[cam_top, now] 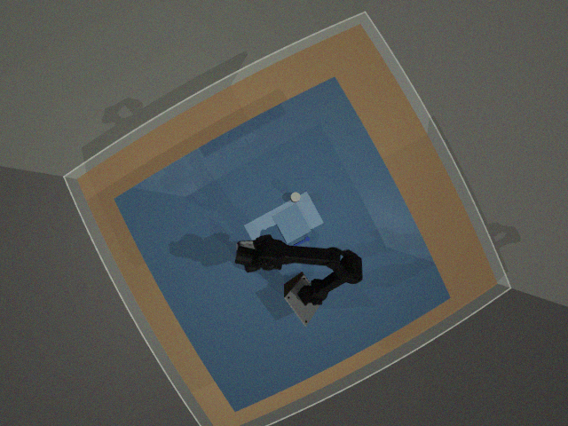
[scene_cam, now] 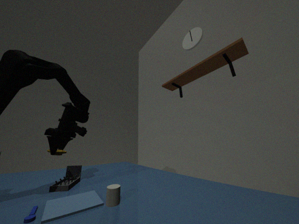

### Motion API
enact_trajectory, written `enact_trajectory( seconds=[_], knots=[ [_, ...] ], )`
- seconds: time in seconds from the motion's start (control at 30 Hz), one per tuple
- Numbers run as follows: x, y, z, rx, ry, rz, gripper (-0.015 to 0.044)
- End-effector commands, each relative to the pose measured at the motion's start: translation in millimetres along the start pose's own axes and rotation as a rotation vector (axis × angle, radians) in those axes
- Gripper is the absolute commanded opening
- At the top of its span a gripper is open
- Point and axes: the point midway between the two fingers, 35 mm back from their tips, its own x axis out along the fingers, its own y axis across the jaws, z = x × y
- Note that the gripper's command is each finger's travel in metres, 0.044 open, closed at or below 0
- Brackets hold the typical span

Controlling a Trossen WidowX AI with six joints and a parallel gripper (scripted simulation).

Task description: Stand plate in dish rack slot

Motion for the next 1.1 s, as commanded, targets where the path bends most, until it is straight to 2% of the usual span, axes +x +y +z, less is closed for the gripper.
enact_trajectory(
  seconds=[0.0,0.57,1.07],
  knots=[
    [7.6,-0.3,-1.4,-0.059,0.055,0.047,0.0000],
    [46.7,3.8,-4.9,-0.346,0.231,0.301,0.0000],
    [71.8,7.6,-4.7,-0.577,0.231,0.593,0.0000]
  ],
)
